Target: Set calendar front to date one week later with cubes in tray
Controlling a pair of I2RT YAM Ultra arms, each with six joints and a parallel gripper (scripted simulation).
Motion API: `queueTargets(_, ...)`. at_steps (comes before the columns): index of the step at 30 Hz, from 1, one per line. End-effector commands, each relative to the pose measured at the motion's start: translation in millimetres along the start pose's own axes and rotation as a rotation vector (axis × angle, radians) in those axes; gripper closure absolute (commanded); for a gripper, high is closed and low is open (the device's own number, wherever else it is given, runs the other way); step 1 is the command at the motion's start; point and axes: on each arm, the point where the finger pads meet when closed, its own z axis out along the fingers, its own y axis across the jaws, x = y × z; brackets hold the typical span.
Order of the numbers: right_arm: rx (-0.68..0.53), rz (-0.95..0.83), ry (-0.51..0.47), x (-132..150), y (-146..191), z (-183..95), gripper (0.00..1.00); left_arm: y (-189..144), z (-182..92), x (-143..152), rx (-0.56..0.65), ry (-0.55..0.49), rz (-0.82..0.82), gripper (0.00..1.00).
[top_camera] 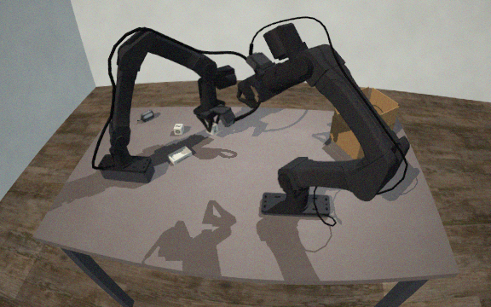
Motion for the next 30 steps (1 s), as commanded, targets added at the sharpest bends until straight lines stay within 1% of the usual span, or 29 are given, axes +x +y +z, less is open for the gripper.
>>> queueTargets(1,0.001,0.001,0.001,1,-1,-5,0.0,3,-40,-4,-0.019,-0.021,0.012,0.73)
queueTargets(4,0.001,0.001,0.001,1,-1,-5,0.0,7,-40,-5,-0.035,-0.027,0.003,0.73)
queueTargets(10,0.001,0.001,0.001,1,-1,-5,0.0,-13,-32,-3,-0.042,-0.032,-0.009,0.73)
queueTargets(12,0.001,0.001,0.001,1,-1,-5,0.0,-25,-31,0,-0.045,-0.034,-0.01,0.73)
queueTargets(18,0.001,0.001,0.001,1,-1,-5,0.0,-79,-24,15,-0.029,-0.027,-0.011,0.73)
queueTargets(20,0.001,0.001,0.001,1,-1,-5,0.0,-79,-24,15,-0.029,-0.027,-0.011,0.73)
queueTargets(23,0.001,0.001,0.001,1,-1,-5,0.0,-99,-22,21,-0.026,-0.023,-0.01,0.73)
queueTargets(30,0.001,0.001,0.001,1,-1,-5,0.0,-115,-19,28,-0.056,-0.018,-0.004,0.73)
